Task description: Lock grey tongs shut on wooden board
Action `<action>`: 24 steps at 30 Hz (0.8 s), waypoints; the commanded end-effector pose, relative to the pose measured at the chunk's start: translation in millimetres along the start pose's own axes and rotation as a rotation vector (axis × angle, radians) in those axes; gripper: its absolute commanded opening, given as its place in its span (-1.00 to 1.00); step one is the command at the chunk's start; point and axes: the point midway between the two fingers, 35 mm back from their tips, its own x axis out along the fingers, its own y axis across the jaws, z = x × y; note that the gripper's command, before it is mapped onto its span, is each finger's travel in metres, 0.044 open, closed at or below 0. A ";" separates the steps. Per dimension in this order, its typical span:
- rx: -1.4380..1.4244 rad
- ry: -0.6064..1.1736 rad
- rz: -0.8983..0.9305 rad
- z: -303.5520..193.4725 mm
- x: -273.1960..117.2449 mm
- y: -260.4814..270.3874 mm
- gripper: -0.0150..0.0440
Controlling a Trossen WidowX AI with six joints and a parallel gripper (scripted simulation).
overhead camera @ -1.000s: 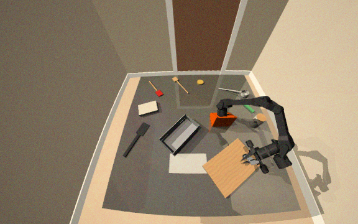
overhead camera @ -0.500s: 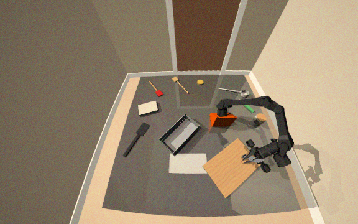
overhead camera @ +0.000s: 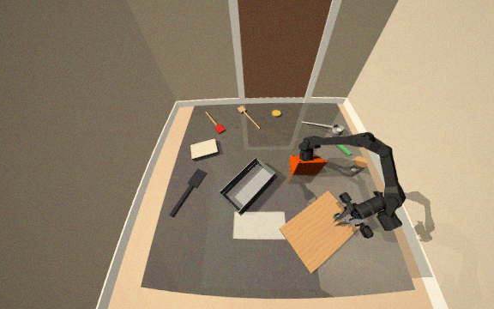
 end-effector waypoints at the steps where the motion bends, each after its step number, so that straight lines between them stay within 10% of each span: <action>1: 0.007 0.009 -0.002 -1.3 0.2 -0.5 -1.00; 11: 0.003 -0.031 0.010 -1.1 3.3 0.0 -1.00; 24: -0.015 -0.539 0.097 -0.2 28.6 4.4 -1.00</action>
